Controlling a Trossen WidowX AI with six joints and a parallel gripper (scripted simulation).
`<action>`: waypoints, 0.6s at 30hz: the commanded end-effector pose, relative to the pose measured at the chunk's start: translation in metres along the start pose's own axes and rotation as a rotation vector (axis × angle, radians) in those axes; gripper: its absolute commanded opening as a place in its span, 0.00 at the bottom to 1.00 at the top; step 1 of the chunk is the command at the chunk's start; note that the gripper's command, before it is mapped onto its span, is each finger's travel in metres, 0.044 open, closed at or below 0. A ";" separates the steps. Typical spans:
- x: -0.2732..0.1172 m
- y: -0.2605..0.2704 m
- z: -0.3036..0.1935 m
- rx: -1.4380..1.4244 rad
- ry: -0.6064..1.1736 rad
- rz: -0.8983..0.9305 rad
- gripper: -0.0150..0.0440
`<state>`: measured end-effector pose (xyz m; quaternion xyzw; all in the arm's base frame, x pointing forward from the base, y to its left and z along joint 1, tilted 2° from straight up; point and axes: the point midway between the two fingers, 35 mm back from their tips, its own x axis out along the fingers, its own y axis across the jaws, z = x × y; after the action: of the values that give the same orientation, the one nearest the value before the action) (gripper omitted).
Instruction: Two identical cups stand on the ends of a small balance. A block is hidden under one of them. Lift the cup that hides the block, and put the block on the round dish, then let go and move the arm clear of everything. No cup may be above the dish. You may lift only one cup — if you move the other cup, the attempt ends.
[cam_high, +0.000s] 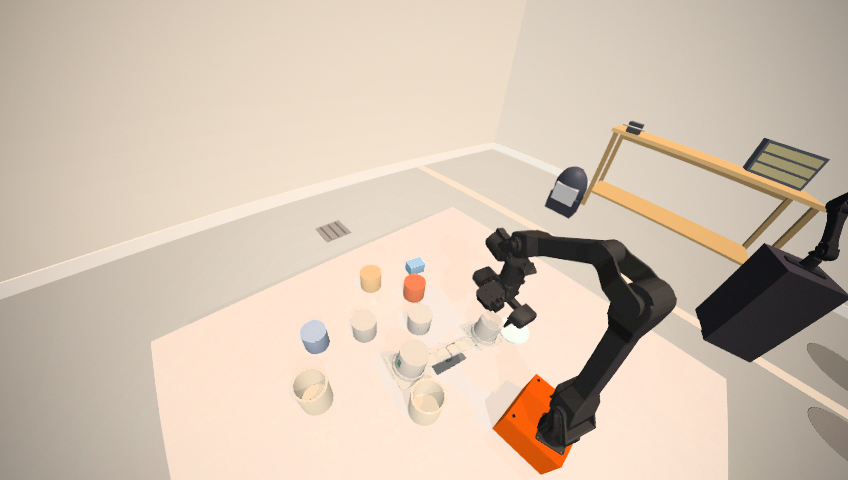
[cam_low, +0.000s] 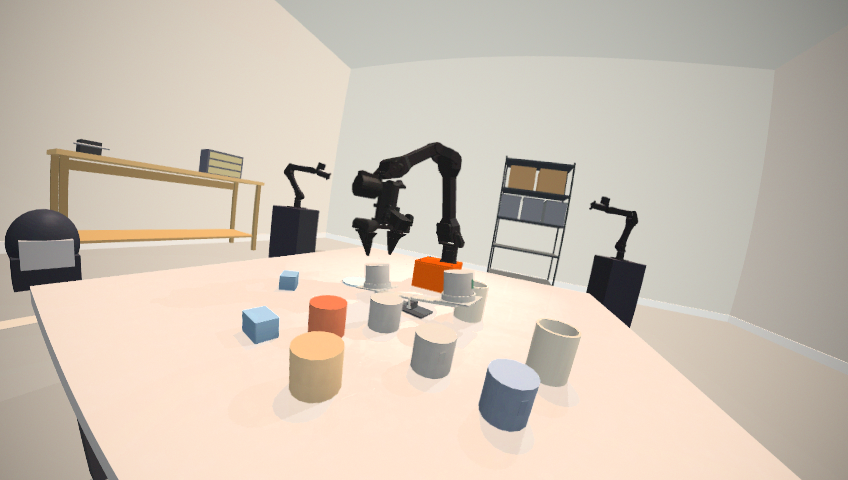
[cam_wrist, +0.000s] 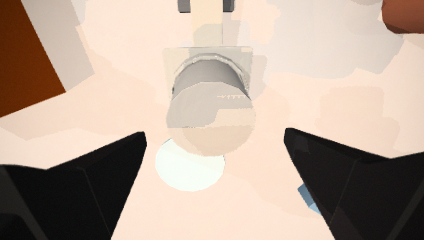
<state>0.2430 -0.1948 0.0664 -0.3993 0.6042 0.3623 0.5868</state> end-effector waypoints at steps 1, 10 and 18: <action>0.012 0.001 0.001 -0.006 -0.007 0.008 1.00; 0.021 0.001 0.001 -0.006 -0.007 0.008 1.00; 0.034 0.000 0.001 -0.006 -0.007 0.008 1.00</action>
<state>0.2446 -0.1978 0.0394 -0.3994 0.6041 0.3628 0.5865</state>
